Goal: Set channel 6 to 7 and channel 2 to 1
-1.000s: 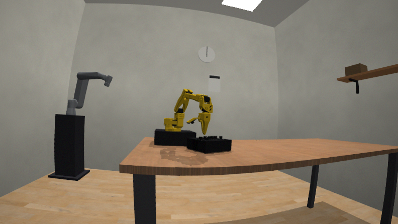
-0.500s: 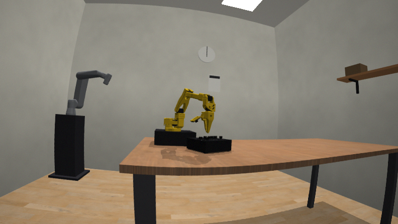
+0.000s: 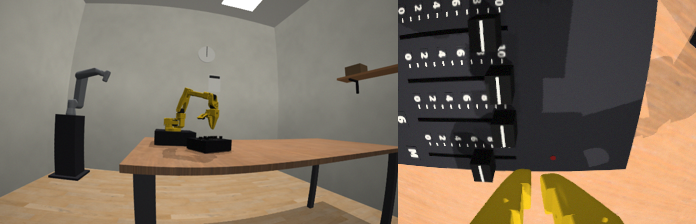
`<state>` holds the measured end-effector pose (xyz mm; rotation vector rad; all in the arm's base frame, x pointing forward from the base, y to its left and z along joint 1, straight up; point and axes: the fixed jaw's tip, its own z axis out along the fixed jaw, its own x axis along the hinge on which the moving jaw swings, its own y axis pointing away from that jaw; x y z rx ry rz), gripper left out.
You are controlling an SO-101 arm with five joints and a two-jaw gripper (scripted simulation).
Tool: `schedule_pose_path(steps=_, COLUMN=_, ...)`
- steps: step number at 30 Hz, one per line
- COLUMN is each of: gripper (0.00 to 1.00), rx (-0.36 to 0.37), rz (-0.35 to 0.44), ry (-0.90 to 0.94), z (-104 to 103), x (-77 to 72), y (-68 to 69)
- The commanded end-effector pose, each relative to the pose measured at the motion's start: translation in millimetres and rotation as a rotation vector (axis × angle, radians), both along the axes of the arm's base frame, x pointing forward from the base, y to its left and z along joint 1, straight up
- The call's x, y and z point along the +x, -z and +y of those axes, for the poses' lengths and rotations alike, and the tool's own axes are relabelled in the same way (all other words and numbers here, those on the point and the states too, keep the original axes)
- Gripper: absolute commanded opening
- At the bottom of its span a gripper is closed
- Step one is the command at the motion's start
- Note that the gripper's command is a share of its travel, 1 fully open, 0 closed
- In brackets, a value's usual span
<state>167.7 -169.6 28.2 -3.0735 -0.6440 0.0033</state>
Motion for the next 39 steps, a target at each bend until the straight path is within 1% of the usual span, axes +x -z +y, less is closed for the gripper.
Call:
schedule_pose_path(steps=1, gripper=0.00, rx=0.000, rz=-0.002, ry=-0.017, z=6.9, x=2.1, y=-4.1)
schedule_pose_path(steps=8, gripper=0.00, rx=0.000, rz=-0.002, ry=-0.017, z=7.6, x=2.3, y=-3.9)
schedule_pose_path(steps=18, gripper=0.00, rx=0.000, rz=-0.002, ry=-0.017, z=15.1, x=3.9, y=0.3)
schedule_pose_path(steps=39, gripper=0.00, rx=0.000, rz=-0.002, ry=-0.017, z=13.0, x=6.2, y=0.4)
